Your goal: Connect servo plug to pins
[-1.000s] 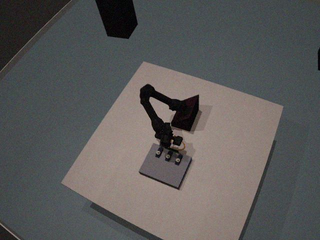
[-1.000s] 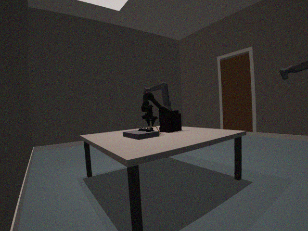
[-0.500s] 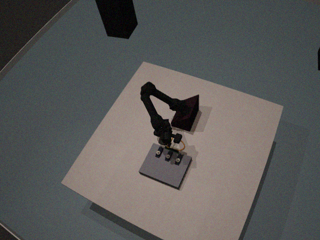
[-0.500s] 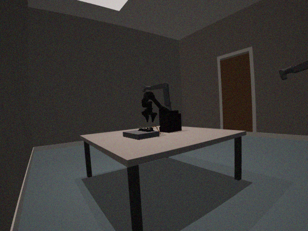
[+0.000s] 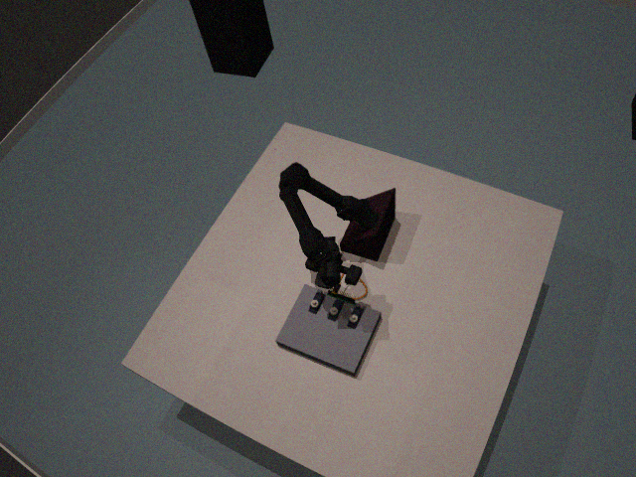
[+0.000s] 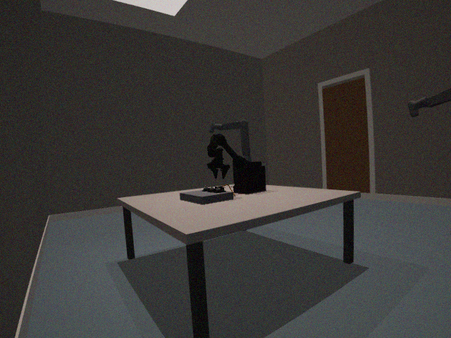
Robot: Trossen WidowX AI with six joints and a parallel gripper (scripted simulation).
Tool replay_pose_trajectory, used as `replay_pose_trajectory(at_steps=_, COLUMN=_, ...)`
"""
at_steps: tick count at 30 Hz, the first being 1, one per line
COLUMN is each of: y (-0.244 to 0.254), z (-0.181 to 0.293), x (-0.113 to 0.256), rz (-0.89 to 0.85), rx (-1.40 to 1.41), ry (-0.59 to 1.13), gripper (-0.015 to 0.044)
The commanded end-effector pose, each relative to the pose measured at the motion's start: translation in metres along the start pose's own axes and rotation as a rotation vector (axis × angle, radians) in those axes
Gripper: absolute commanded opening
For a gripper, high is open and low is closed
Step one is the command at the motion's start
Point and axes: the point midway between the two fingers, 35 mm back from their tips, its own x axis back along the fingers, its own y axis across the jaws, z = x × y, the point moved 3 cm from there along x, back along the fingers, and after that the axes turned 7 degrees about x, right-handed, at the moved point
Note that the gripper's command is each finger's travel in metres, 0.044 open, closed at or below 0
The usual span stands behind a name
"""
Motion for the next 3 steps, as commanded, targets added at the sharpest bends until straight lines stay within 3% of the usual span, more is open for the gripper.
replay_pose_trajectory(at_steps=1, y=0.0005, z=0.0003, x=0.0004, rz=-0.005, rx=-0.004, ry=0.002, gripper=0.0440)
replay_pose_trajectory(at_steps=3, y=0.0005, z=0.0003, x=0.0004, rz=-0.005, rx=-0.004, ry=0.002, gripper=0.0440)
